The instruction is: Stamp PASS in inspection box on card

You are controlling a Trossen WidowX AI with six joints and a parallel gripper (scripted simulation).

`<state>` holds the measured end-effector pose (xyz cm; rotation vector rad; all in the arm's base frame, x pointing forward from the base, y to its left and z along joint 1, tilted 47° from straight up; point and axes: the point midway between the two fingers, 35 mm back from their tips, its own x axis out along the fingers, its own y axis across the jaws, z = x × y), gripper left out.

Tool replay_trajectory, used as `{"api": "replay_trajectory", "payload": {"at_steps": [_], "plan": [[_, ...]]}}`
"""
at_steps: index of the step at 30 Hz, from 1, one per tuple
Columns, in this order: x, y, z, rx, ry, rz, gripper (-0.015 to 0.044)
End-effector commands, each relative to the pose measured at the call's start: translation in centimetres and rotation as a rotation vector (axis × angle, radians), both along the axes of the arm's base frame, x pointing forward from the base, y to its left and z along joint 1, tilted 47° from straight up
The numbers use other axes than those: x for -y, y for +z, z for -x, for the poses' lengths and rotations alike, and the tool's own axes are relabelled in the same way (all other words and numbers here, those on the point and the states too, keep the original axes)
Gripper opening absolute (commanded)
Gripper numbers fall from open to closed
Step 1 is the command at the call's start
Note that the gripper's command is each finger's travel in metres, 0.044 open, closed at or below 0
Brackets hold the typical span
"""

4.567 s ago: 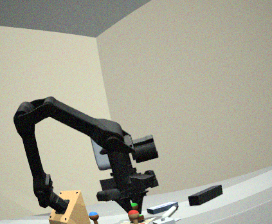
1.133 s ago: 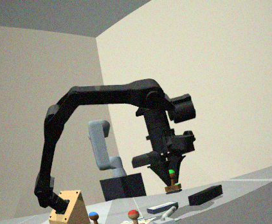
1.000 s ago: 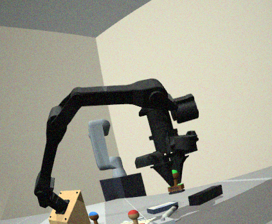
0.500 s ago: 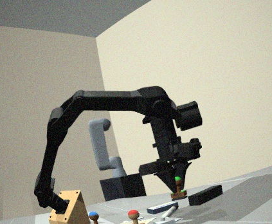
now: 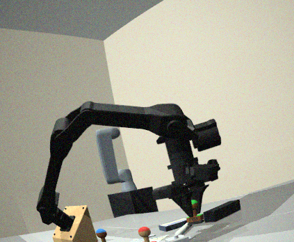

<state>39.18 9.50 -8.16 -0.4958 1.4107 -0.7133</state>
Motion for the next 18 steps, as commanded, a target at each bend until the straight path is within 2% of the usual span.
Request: {"api": "replay_trajectory", "payload": {"at_steps": [1,14,18], "plan": [[0.5,-0.4,0.1,-0.003,0.004,0.007,0.0],[1.9,-1.7,0.2,-0.003,0.004,0.009,0.0],[1.7,-1.5,0.2,-0.001,-0.001,0.002,0.0105]]}}
